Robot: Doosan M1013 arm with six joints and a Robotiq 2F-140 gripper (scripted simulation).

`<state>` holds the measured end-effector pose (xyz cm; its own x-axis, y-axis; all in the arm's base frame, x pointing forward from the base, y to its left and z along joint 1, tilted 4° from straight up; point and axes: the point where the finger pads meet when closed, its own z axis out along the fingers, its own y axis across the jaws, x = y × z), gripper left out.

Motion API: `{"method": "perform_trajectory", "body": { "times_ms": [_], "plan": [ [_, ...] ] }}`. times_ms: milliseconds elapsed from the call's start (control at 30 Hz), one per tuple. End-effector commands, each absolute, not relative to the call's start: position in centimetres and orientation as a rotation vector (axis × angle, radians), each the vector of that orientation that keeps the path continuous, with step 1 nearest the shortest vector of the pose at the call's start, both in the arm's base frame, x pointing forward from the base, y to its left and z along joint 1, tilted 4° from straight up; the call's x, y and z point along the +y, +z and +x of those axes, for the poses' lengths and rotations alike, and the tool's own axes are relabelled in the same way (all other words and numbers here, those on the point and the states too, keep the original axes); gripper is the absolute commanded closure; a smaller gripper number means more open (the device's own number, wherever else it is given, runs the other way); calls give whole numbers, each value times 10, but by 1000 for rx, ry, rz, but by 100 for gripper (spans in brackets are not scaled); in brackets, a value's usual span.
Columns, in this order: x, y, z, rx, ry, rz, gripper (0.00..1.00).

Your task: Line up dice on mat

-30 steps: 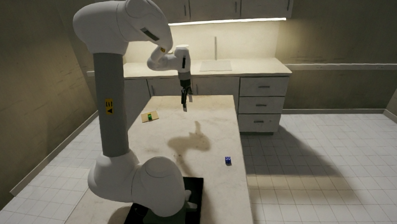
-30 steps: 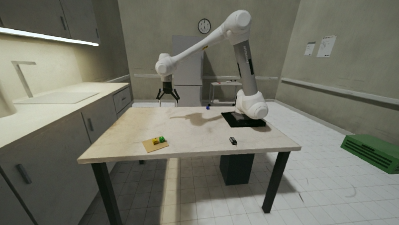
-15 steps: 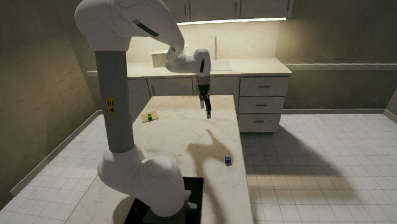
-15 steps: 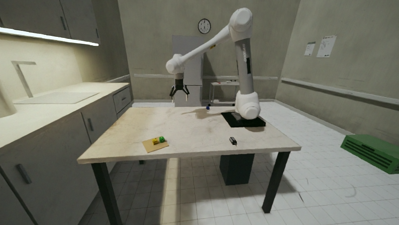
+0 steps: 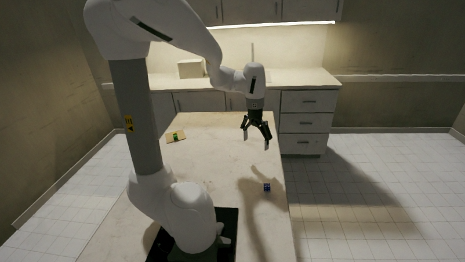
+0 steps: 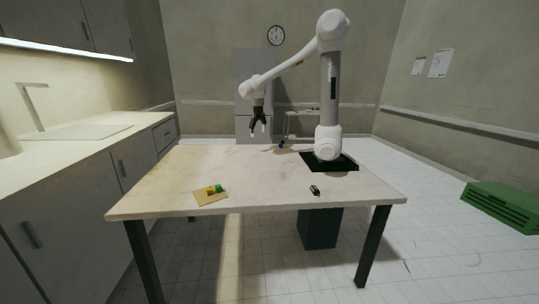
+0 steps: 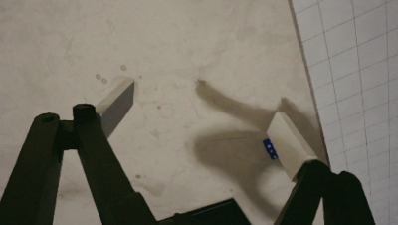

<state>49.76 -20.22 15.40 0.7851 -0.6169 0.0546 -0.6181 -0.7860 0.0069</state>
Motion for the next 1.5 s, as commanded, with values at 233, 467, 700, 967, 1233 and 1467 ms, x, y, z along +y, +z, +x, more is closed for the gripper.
{"method": "perform_trajectory", "body": {
  "times_ms": [233,467,700,967,1233,1467],
  "plan": [
    [-245,143,407,-453,91,3097,0],
    [-258,134,354,-115,92,3119,0],
    [-262,127,322,88,92,3114,0],
    [-263,123,305,202,91,3106,0],
    [-263,123,305,205,91,3105,65],
    [-263,123,305,205,91,3105,65]
  ]
}}
